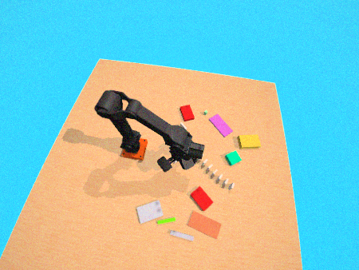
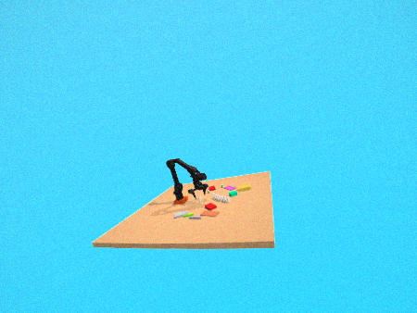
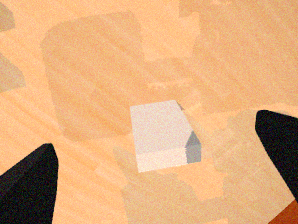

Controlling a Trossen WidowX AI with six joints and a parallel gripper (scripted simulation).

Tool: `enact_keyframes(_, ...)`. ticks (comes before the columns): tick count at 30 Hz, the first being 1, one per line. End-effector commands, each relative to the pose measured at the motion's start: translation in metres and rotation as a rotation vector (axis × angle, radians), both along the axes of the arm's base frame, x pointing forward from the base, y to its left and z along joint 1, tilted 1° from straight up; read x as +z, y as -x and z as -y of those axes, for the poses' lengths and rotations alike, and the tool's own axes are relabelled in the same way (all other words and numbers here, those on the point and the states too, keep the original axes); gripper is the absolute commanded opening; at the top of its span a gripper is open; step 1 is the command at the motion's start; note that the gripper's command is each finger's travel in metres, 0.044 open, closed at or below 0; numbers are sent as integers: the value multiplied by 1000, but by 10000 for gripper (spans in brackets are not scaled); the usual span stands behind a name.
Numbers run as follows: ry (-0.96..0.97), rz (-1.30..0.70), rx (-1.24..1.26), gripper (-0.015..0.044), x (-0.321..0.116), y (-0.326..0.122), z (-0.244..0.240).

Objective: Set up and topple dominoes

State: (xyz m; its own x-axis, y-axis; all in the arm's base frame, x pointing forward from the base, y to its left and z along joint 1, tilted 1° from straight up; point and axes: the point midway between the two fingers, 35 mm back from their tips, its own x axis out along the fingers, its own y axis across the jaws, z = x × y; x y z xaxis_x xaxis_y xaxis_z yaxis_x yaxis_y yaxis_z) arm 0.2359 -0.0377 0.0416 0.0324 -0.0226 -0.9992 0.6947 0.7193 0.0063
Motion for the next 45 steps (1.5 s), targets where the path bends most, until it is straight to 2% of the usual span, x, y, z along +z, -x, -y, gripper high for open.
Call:
enact_keyframes(1,-8,-15,3,440,-10,4,-1)
enact_keyframes(6,-8,-15,3,440,-16,4,-1)
enact_keyframes(19,-8,-15,3,107,-16,4,-1)
enact_keyframes(29,-8,-15,3,107,-14,3,-1)
enact_keyframes(31,-7,-14,3,107,3,-1,-1)
enact_keyframes(39,-3,-11,0,107,113,2,-2)
enact_keyframes(45,-2,-11,0,107,122,5,-2)
